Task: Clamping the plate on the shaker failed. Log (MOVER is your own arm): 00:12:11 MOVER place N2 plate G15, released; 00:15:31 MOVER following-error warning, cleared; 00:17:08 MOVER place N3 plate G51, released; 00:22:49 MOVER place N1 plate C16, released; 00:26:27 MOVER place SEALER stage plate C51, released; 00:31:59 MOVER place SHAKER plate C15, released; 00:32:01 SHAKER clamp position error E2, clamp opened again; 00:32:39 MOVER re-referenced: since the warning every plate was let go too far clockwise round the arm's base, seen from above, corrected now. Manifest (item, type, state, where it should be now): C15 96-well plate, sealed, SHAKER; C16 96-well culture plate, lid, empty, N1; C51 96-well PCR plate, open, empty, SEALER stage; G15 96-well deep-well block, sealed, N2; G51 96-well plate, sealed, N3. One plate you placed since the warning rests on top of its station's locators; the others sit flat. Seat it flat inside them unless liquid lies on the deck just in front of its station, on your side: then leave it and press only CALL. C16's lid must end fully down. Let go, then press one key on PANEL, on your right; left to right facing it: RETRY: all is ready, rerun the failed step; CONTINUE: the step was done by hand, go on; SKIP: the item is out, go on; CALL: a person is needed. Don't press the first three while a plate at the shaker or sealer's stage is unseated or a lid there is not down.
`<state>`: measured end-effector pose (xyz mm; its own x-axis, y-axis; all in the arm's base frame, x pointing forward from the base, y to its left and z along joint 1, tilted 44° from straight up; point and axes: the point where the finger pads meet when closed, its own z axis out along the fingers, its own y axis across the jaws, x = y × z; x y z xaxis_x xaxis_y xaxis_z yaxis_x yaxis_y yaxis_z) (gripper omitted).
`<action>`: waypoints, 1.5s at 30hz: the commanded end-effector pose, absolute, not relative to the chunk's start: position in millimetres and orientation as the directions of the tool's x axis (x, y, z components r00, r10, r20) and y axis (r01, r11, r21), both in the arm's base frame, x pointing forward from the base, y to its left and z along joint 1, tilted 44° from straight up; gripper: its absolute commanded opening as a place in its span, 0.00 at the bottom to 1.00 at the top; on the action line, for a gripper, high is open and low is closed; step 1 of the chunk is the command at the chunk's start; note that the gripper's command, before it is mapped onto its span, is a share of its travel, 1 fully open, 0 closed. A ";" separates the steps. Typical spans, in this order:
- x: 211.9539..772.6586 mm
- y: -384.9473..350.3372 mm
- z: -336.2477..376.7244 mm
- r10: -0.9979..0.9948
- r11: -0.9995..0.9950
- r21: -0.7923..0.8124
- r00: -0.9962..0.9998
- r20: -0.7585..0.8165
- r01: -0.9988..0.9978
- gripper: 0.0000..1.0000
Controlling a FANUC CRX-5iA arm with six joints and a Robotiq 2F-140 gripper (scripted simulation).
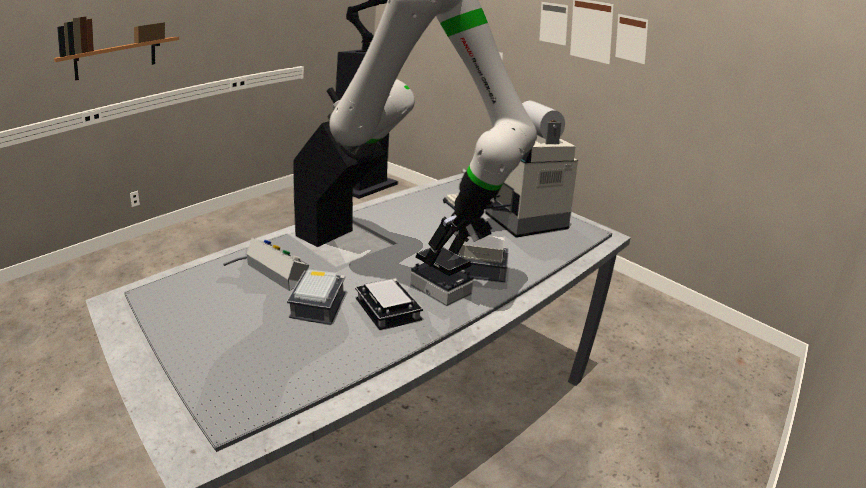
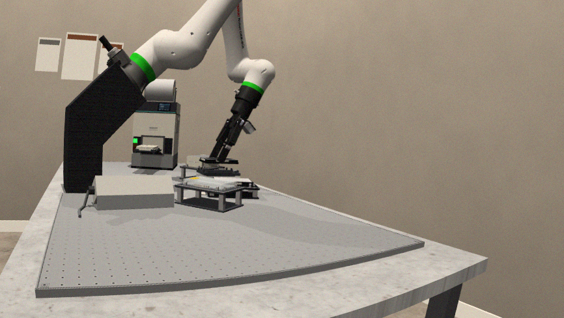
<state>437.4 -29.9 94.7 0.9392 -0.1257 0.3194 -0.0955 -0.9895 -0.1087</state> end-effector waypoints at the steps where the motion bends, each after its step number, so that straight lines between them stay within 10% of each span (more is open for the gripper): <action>1: 438.3 -30.0 94.6 -0.126 -0.989 -0.109 0.939 0.321 -0.095 0.10; 45: 447.6 -29.9 85.0 -0.126 -0.989 -0.109 0.939 0.320 -0.095 0.10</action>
<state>446.8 -29.8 84.9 0.9392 -0.1257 0.3194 -0.0955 -0.9895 -0.1087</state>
